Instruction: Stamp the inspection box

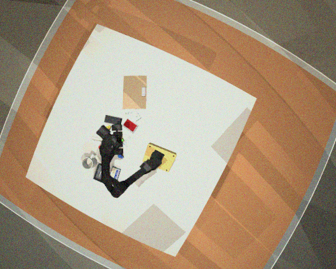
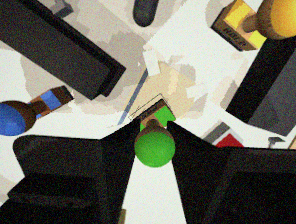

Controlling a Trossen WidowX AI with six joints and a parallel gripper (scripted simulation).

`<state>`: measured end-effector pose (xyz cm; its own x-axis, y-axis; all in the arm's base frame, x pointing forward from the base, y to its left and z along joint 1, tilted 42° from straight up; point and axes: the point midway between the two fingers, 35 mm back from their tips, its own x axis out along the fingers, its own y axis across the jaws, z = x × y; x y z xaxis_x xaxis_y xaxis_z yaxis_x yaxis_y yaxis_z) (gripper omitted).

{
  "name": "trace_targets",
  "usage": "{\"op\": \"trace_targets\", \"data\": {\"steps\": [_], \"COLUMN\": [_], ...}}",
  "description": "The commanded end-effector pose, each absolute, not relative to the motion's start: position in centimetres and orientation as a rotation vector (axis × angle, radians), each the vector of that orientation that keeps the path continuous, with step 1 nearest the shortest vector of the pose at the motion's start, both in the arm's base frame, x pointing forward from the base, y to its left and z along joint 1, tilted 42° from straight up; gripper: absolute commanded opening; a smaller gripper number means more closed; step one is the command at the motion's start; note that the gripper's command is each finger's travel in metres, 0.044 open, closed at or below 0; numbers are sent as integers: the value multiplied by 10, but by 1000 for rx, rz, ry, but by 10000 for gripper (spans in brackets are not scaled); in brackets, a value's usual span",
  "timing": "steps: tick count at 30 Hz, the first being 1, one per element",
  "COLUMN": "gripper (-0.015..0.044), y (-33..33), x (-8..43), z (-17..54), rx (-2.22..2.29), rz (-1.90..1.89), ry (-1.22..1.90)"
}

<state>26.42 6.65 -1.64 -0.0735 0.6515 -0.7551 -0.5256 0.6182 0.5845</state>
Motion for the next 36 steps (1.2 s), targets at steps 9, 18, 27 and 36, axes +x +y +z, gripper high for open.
{"op": "trace_targets", "data": {"steps": [9,18,27,36], "gripper": [0,0,0,0], "y": [73,73,74,76], "x": [261,261,261,260], "z": [-22,-22,-24,-25], "rx": [127,127,127,127], "rz": [977,977,977,977], "ry": [1329,1328,1328,1328]}}
